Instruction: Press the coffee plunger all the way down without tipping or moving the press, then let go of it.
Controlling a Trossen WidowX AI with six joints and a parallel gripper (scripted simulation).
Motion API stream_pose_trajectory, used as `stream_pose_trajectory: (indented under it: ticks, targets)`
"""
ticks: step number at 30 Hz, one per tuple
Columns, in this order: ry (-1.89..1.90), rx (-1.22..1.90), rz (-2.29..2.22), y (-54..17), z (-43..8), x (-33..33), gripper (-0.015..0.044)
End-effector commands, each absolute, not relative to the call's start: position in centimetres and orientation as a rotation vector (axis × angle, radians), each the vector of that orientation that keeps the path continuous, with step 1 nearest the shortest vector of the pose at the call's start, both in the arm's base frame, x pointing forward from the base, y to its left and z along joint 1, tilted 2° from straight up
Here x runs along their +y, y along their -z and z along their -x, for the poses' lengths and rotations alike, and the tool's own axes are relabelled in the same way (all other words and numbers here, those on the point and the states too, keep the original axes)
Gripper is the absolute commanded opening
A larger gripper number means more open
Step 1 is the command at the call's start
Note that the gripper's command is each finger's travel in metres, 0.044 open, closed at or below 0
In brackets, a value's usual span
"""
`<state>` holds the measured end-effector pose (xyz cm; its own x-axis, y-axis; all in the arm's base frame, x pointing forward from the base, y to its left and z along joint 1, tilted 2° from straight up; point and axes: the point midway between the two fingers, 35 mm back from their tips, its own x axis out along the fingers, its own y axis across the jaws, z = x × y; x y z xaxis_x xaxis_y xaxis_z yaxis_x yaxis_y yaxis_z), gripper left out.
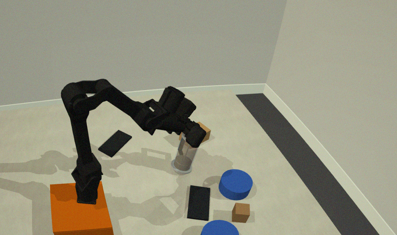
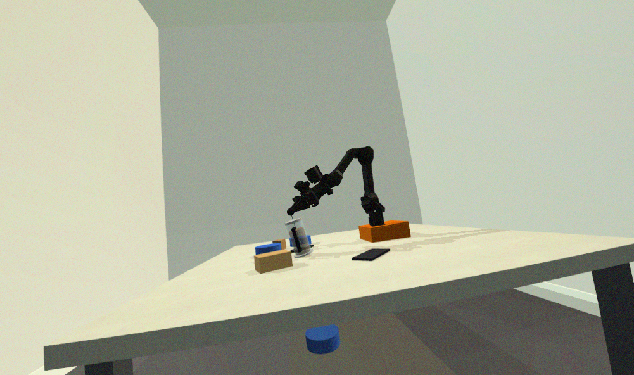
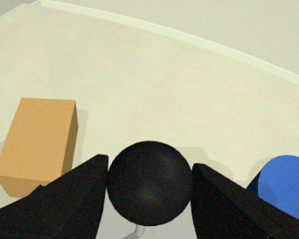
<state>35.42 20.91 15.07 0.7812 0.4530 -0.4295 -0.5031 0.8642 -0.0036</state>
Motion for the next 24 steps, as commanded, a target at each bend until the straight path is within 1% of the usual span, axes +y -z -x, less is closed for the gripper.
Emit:
stream_pose_trajectory:
  ticks: [1,24]
  targets:
    - [-0.52,0.455,0.133,-14.3,-35.47,20.92,0.0125]
    - [-0.52,0.455,0.133,-14.39,-35.75,21.09,0.0125]
